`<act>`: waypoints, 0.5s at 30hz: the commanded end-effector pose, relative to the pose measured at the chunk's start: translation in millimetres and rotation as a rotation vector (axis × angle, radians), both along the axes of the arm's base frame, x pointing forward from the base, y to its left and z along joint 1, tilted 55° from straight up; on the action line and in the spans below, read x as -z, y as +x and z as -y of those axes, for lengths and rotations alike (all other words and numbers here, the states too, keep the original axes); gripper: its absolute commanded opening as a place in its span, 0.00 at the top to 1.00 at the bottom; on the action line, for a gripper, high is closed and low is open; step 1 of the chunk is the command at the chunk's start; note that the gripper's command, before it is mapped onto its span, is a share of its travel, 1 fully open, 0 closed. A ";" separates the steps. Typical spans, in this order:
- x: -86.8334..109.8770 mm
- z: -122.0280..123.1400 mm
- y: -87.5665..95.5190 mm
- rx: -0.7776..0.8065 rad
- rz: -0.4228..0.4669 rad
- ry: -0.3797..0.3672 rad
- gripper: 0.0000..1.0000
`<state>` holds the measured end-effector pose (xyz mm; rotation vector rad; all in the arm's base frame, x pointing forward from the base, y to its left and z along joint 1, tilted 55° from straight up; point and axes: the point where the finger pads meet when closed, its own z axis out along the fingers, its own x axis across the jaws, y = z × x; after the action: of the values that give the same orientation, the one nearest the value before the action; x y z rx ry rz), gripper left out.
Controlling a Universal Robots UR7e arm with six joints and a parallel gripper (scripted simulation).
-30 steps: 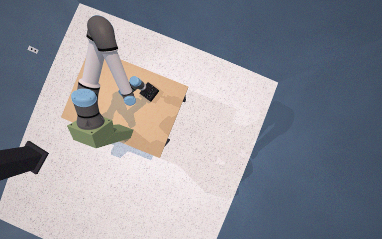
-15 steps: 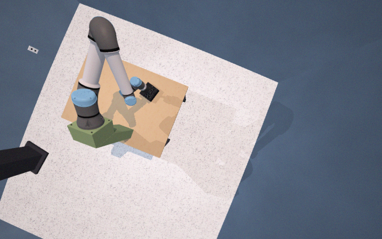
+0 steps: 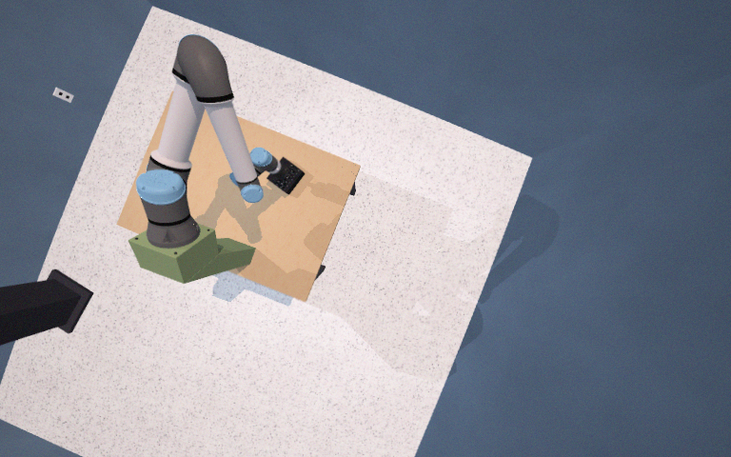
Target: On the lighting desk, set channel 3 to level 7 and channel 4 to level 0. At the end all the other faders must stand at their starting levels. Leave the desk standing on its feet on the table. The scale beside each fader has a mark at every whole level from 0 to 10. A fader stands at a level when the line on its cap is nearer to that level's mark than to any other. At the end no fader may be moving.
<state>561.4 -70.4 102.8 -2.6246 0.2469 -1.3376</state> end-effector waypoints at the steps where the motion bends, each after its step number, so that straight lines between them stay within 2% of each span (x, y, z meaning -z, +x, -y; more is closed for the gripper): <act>1: 1.9 -0.8 3.7 0.000 0.001 -0.001 1.00; 15: 4.7 -1.3 7.7 0.000 0.001 -0.001 1.00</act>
<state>567.5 -69.6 98.5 -2.6246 0.2471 -1.3377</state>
